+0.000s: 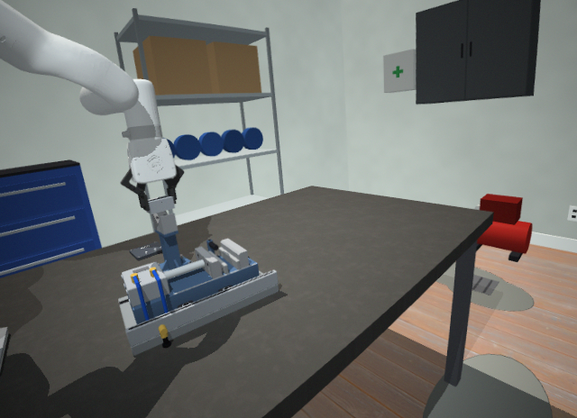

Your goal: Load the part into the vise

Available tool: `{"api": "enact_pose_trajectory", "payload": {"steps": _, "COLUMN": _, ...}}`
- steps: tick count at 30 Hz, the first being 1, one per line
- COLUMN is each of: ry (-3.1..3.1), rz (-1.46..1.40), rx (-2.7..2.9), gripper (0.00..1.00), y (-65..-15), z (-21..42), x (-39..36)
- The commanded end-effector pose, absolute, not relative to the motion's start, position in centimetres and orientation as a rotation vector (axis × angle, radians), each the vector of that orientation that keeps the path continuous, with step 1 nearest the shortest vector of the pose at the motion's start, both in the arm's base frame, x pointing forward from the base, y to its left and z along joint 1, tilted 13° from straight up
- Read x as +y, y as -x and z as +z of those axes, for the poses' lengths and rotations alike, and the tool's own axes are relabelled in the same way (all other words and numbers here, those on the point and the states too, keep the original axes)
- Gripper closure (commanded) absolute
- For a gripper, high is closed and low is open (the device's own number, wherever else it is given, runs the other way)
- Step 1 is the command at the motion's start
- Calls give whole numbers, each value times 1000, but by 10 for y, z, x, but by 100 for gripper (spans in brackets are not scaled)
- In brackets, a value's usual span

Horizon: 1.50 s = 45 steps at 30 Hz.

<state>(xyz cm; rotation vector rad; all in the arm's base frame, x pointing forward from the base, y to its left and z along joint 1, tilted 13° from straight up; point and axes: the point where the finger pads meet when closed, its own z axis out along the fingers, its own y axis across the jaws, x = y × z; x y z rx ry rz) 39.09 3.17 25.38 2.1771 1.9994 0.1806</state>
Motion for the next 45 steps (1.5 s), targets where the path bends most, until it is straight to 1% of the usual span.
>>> {"api": "enact_pose_trajectory", "payload": {"steps": 1, "ry": -2178, "rz": 197, "rx": 2003, "gripper": 100, "y": -392, "z": 256, "x": 32}}
{"api": "enact_pose_trajectory", "payload": {"steps": 45, "ry": -2180, "rz": 202, "rx": 2005, "gripper": 100, "y": -390, "z": 265, "x": 32}}
